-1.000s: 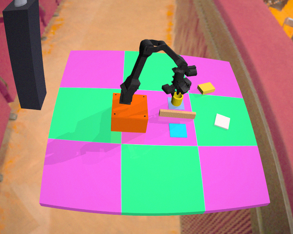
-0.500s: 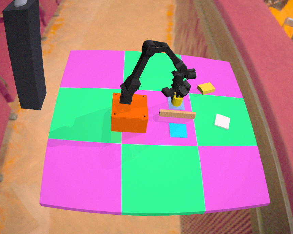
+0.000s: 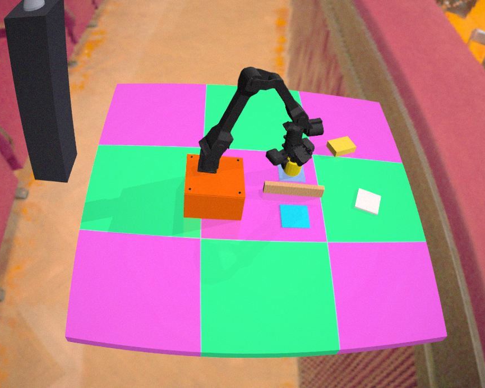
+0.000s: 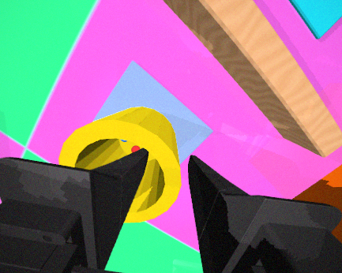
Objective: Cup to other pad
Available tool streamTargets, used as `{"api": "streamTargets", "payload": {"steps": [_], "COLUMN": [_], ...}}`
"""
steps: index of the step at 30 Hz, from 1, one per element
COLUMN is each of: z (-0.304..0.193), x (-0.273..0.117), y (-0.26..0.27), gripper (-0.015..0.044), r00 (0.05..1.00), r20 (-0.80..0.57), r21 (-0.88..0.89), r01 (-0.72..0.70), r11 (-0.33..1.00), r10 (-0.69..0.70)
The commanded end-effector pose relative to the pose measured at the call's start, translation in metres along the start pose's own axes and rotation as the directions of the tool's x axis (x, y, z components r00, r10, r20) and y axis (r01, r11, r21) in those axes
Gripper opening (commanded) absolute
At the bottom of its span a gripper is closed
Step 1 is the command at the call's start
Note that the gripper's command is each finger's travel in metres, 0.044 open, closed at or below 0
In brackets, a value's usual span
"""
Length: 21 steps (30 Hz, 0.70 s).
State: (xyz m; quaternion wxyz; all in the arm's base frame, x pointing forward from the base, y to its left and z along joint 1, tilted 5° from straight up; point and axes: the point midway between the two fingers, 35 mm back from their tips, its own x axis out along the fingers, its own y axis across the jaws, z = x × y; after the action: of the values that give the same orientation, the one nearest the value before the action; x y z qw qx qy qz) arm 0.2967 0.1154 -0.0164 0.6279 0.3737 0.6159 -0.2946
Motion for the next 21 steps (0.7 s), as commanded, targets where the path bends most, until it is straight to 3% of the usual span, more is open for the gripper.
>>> {"api": "streamTargets", "payload": {"steps": [1,21], "z": [-0.0011,-0.0002], "x": [0.0033,0.0015], "y": [-0.0028,-0.0010], "gripper": [0.0167,0.0053], "r00": [1.000,1.000], "r20": [-0.005,-0.001], "r21": [0.006,0.000], "r01": [0.008,0.004], "r11": [1.000,1.000], "r10": [-0.008,-0.004]}}
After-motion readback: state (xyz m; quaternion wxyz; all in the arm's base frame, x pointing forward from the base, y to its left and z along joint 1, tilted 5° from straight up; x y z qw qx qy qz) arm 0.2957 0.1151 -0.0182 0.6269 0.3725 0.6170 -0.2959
